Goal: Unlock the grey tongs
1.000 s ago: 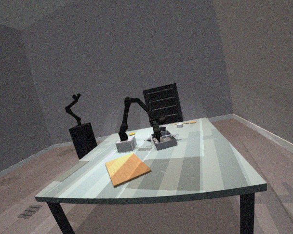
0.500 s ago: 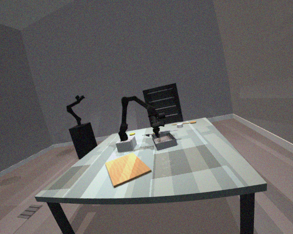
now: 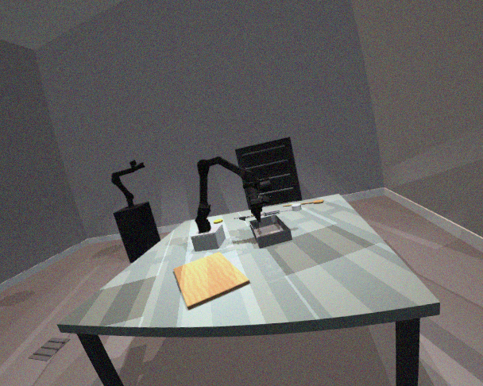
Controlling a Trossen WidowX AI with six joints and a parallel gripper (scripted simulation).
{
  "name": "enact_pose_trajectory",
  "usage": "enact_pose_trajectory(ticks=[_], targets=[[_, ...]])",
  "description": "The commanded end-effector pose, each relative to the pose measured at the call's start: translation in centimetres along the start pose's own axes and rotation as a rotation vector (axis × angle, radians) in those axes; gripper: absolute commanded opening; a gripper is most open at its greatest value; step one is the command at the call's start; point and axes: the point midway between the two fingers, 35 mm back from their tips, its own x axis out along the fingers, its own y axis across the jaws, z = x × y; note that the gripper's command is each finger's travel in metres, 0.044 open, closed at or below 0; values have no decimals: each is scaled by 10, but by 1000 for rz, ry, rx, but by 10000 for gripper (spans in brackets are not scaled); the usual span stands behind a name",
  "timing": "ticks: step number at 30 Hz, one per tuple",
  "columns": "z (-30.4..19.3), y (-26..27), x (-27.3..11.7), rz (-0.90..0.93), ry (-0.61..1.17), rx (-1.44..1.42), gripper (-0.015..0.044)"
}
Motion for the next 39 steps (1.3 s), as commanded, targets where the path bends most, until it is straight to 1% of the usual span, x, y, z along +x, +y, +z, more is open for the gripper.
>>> enact_pose_trajectory(ticks=[1, 8, 16, 29, 39], targets=[[0, -2, -1, 69, 0, -37, -150], [-4, 0, 2, 275, -9, -145, -150], [-6, 0, -2, 482, -79, -242, -150], [-8, 0, 2, 482, -70, -249, -150], [-14, -34, 13, 471, -118, -436, -150]])
